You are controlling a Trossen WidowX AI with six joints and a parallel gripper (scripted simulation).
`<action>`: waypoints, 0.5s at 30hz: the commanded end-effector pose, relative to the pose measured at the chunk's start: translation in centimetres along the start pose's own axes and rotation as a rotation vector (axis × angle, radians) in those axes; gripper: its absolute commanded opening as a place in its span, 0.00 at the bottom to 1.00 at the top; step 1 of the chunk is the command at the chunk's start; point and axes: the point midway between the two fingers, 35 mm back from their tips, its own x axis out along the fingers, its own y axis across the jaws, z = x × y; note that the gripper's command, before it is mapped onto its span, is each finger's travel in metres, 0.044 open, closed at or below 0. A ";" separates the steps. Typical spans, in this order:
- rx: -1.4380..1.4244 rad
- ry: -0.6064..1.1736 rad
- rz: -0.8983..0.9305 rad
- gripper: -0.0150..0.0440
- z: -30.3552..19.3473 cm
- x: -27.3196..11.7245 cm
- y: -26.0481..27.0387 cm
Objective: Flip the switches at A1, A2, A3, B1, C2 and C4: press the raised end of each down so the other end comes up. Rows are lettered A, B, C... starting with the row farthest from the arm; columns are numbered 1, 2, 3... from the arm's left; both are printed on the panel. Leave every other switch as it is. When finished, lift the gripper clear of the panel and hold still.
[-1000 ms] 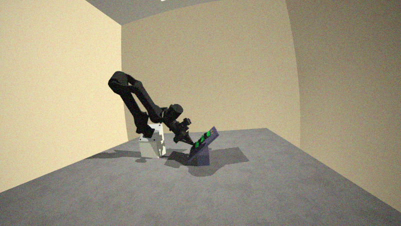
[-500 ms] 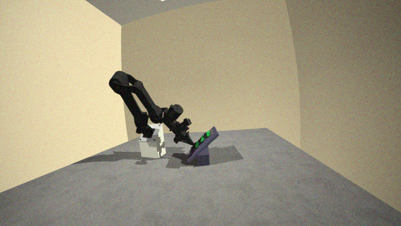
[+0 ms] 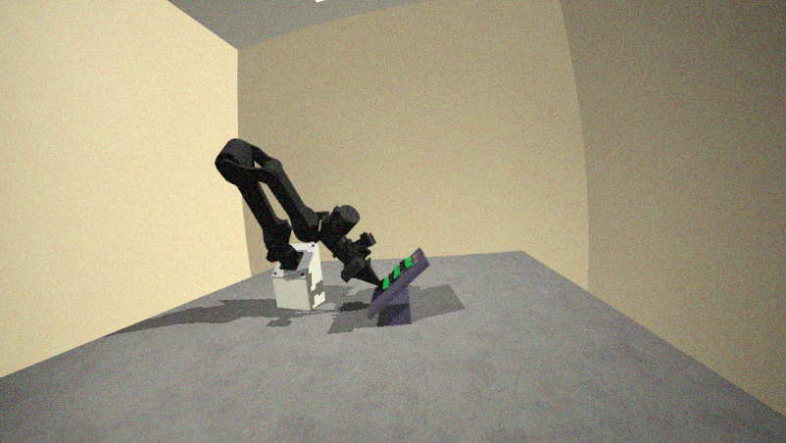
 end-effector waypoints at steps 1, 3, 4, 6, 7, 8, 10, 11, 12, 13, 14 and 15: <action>-0.002 -0.008 0.001 0.25 0.3 0.1 0.0; -0.002 -0.008 0.001 0.25 0.3 0.1 0.0; -0.002 -0.008 0.001 0.25 0.3 0.1 0.0; -0.002 -0.008 0.001 0.25 0.3 0.2 0.0; -0.002 -0.008 0.001 0.25 0.3 0.2 0.0; -0.002 -0.008 0.001 0.25 0.3 0.2 0.0; -0.002 -0.008 0.001 0.25 0.3 0.2 0.0; -0.002 -0.008 0.001 0.25 0.3 0.2 0.0; -0.002 -0.008 0.001 0.25 0.3 0.3 0.0; 0.001 -0.001 0.001 0.25 0.1 0.1 0.0; 0.001 0.001 0.003 0.25 0.2 -0.2 0.1; 0.002 0.004 0.006 0.25 0.3 -0.7 0.1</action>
